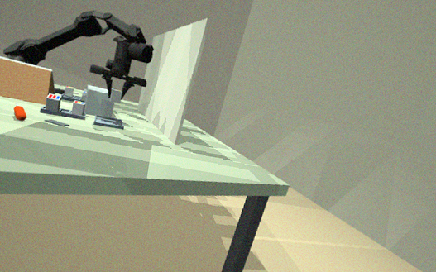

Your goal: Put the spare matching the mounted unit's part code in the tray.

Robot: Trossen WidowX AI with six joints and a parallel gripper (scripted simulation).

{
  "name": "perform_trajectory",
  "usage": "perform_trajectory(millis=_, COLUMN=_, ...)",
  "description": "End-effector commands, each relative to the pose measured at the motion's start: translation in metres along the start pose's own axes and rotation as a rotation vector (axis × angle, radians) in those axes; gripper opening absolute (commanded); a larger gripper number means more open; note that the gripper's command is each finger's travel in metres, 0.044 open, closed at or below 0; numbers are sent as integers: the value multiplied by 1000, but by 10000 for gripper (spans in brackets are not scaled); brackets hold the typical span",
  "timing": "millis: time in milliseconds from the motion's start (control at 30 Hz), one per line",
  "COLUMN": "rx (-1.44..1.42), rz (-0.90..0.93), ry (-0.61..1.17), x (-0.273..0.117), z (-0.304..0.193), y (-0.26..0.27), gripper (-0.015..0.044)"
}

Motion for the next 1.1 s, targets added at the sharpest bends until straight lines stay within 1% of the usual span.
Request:
perform_trajectory(millis=0, rx=7, rz=-4, ry=-5, x=5, z=-1, y=0, gripper=0)
perform_trajectory(millis=1067, rx=7, rz=-4, ry=-6, x=34, z=0, y=0, gripper=0)
Point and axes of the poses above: the point midway between the two fingers, 35 mm back from their tips, its own x axis out along the fingers, its own y axis across the jaws, z = x × y, the point moved 9 cm from there along -x, back along the fingers, and after that the axes turned 9 degrees about x, right-handed, at the moved point
